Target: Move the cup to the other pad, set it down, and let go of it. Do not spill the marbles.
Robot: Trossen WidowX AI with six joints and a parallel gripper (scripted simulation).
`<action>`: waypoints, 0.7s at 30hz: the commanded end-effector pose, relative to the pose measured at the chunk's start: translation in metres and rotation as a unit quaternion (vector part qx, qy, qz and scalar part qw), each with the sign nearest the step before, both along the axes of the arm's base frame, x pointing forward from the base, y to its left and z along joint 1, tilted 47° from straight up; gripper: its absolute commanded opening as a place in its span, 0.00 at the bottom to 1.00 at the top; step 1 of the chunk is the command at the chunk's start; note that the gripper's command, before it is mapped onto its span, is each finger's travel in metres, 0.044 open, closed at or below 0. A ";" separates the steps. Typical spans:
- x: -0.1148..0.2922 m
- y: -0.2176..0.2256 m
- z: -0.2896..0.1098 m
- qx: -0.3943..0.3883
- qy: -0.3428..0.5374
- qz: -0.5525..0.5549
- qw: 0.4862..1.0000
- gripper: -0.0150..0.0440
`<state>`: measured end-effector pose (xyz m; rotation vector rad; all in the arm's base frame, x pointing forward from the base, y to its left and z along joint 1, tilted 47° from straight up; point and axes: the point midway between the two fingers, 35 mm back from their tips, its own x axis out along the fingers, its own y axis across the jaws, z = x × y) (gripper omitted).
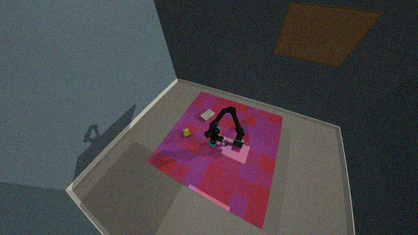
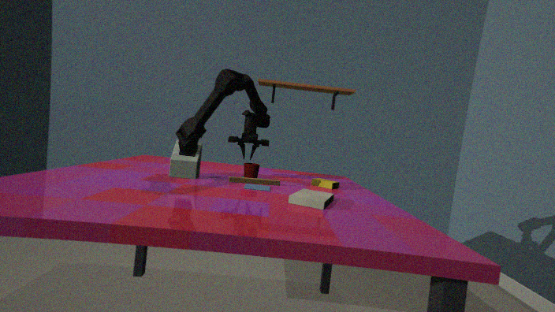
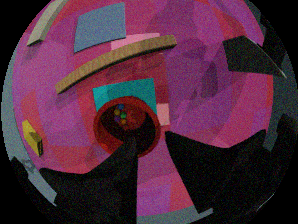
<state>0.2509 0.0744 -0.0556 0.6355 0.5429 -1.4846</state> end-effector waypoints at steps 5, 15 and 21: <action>0.000 -0.001 -0.001 0.000 0.000 0.000 1.000 0.74; 0.001 0.016 0.014 0.001 0.000 -0.001 1.000 1.00; 0.001 0.034 0.030 0.002 -0.001 -0.003 1.000 1.00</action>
